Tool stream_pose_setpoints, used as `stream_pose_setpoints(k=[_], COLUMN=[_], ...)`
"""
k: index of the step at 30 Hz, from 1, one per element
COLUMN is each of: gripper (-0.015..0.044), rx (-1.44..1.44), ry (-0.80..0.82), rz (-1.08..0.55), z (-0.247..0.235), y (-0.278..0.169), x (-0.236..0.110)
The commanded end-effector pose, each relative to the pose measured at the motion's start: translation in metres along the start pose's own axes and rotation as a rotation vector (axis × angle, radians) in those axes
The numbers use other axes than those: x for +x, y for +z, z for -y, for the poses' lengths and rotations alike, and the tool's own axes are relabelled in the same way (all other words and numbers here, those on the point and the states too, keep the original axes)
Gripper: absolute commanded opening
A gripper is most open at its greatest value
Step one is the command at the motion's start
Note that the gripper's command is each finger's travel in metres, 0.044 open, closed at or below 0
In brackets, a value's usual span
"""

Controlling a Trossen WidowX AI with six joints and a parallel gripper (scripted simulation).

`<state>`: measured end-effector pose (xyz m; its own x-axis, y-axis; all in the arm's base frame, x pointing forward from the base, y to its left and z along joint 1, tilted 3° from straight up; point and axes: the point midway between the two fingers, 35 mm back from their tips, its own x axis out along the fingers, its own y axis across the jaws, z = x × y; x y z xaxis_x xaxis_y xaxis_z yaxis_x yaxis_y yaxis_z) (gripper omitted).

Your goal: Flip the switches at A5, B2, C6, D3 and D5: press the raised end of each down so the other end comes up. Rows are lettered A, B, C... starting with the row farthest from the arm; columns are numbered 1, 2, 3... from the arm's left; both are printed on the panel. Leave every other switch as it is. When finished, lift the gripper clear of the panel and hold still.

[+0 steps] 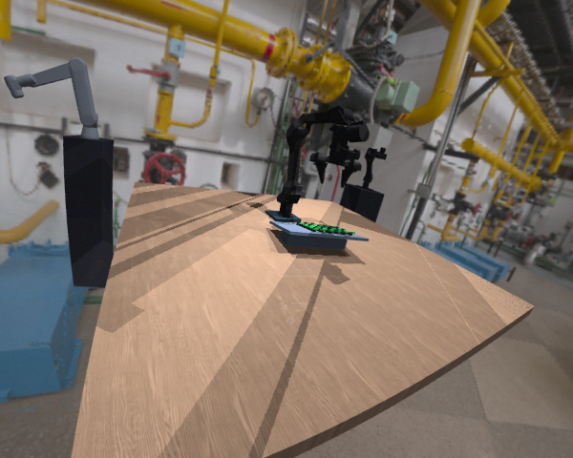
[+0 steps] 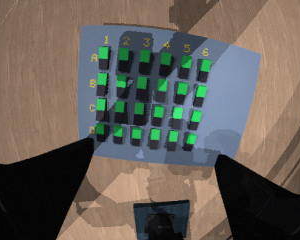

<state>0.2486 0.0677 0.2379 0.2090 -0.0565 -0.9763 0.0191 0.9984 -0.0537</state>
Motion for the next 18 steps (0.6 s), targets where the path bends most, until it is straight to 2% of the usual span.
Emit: stream_pose_setpoints(k=[1, 7, 15, 18], gripper=[0.0374, 0.0216, 0.0006, 0.0], rx=[0.0, -0.013, -0.022, -0.022], ry=[0.0, 0.006, 0.011, 0.01], rz=[-0.001, -0.003, 0.003, -0.018], z=[0.001, 0.036, 0.04, 0.04], y=[0.002, 0.057, 0.063, 0.064], x=[0.002, 0.081, 0.093, 0.122])
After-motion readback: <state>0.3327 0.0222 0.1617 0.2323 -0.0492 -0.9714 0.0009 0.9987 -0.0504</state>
